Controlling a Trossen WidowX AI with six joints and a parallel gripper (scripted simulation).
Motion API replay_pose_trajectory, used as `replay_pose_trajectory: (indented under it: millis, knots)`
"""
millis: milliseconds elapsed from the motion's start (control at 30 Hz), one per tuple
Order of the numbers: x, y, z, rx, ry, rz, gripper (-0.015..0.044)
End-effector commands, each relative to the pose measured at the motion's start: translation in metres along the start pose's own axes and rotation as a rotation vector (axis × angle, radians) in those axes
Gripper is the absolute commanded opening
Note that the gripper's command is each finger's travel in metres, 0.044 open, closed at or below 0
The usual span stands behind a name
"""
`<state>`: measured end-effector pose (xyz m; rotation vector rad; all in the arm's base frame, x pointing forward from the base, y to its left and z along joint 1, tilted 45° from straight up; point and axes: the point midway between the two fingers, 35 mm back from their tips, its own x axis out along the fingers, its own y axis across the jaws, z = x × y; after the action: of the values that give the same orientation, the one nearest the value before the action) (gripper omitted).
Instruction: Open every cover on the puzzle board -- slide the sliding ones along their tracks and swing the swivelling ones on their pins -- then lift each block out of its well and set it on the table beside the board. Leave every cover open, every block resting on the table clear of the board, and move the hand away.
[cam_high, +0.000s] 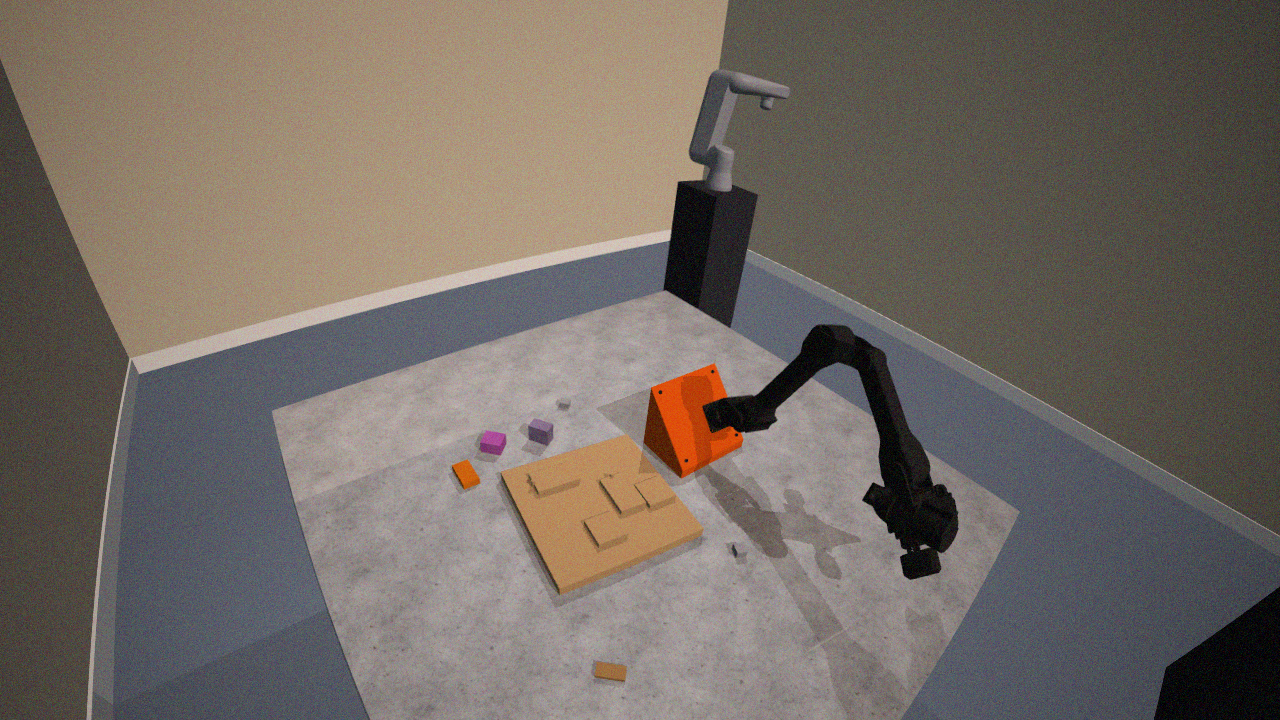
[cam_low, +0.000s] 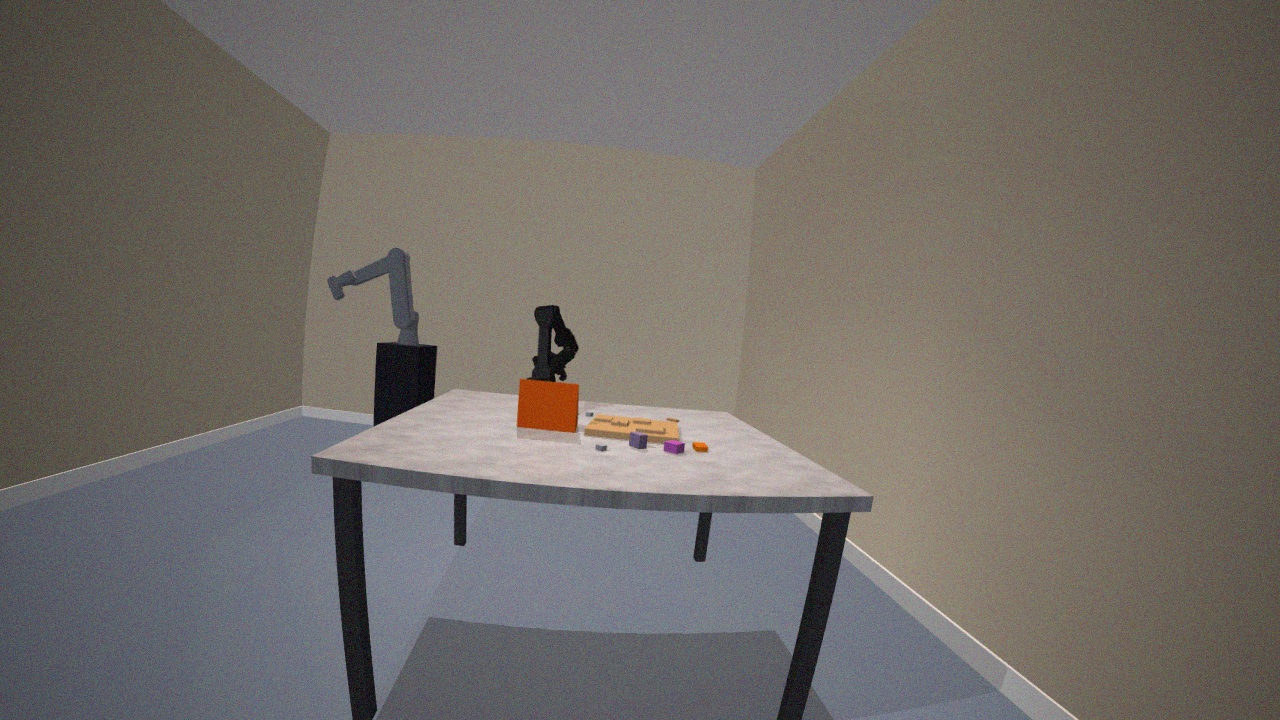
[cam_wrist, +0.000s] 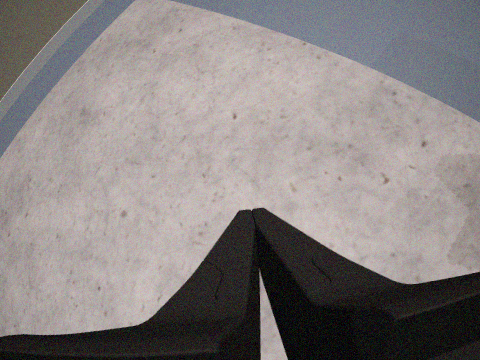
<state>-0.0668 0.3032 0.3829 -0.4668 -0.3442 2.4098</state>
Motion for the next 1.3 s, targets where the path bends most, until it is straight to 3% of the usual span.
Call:
replay_pose_trajectory:
  millis: [0, 1267]
  knots:
    - [-0.005, -0.014, -0.021, 0.082, 0.048, -0.038, 0.0000]
    - [-0.108, -0.085, -0.177, 0.735, 0.285, -0.427, 0.0000]
